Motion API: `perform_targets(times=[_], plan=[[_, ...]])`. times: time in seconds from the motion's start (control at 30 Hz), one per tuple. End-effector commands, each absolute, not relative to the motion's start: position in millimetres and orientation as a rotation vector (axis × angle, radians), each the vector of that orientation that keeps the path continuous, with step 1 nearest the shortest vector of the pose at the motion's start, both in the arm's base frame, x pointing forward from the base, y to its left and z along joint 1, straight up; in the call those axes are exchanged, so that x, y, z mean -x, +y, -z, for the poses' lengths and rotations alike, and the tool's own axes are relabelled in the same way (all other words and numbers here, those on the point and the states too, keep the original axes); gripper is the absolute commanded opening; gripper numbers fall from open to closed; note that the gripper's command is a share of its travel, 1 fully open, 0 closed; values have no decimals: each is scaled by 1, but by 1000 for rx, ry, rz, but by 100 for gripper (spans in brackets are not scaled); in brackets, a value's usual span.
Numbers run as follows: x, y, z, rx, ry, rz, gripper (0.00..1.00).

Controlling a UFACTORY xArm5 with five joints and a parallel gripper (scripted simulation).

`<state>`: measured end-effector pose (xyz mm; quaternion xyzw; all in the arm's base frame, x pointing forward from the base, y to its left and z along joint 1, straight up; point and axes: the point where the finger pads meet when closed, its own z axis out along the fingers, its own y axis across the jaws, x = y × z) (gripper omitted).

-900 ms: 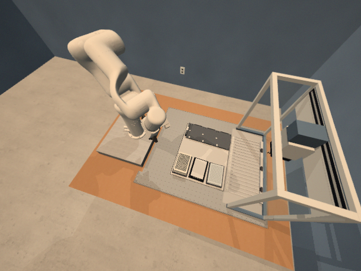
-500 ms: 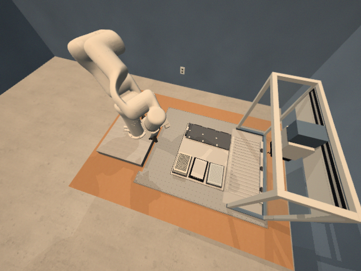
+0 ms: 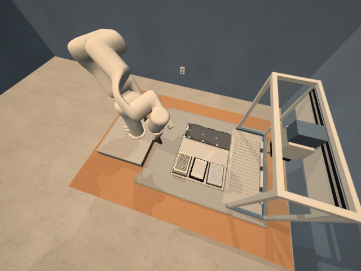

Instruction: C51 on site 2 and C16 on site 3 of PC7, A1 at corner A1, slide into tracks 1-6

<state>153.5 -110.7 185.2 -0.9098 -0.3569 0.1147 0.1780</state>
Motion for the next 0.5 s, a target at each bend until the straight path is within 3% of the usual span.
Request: perform_targets(times=[0.0, 0.47], plan=[[-172, -120, -185, 2578, -1100, -288, 100], [-215, -144, -181, 2578, -1192, -255, 100]])
